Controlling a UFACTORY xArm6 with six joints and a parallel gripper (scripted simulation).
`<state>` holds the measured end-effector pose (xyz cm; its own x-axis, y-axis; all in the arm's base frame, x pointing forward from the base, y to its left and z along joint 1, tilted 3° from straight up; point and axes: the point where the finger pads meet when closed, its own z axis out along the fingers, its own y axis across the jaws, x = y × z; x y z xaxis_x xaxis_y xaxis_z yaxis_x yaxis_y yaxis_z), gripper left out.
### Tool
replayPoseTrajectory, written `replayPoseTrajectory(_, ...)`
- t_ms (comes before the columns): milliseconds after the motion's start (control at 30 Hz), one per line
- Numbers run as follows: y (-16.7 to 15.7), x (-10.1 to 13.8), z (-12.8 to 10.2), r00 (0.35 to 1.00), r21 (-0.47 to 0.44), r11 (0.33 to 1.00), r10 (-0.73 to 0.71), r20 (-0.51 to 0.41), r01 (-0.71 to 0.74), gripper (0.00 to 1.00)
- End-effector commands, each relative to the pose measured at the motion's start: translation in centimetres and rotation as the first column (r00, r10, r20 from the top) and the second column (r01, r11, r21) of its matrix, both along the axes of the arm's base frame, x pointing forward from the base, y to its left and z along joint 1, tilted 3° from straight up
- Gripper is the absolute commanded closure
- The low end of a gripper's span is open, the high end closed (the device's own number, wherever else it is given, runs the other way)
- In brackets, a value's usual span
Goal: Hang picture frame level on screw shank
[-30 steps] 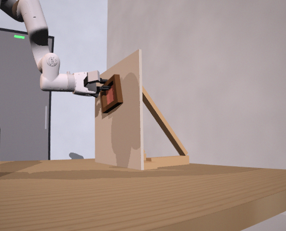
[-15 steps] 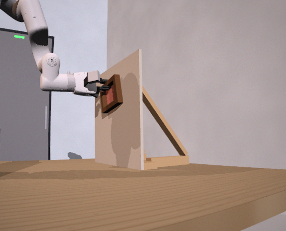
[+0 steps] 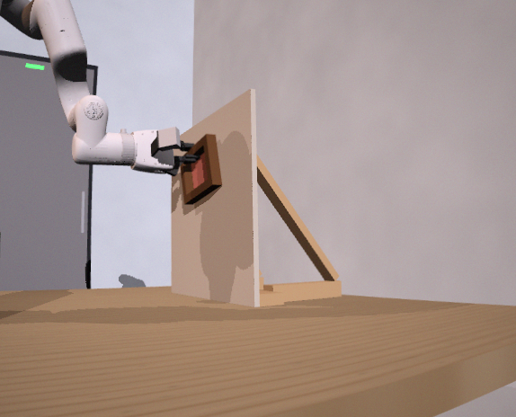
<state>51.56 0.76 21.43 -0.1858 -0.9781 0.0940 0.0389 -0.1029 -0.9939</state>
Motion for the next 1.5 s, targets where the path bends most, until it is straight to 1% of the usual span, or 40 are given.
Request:
replayPoseTrajectory(0, 0.02, 0.09, 0.3, 1.0, 0.0, 1.0, 0.0, 0.005, 0.0, 1.0)
replayPoseTrajectory(1100, 0.03, 0.08, 0.51, 1.0, 0.001, 1.0, 0.0, 0.005, 0.0, 1.0)
replayPoseTrajectory(1467, -0.06, 0.06, 0.54, 1.0, 0.019, 1.0, 0.0, 0.008, 0.0, 1.0)
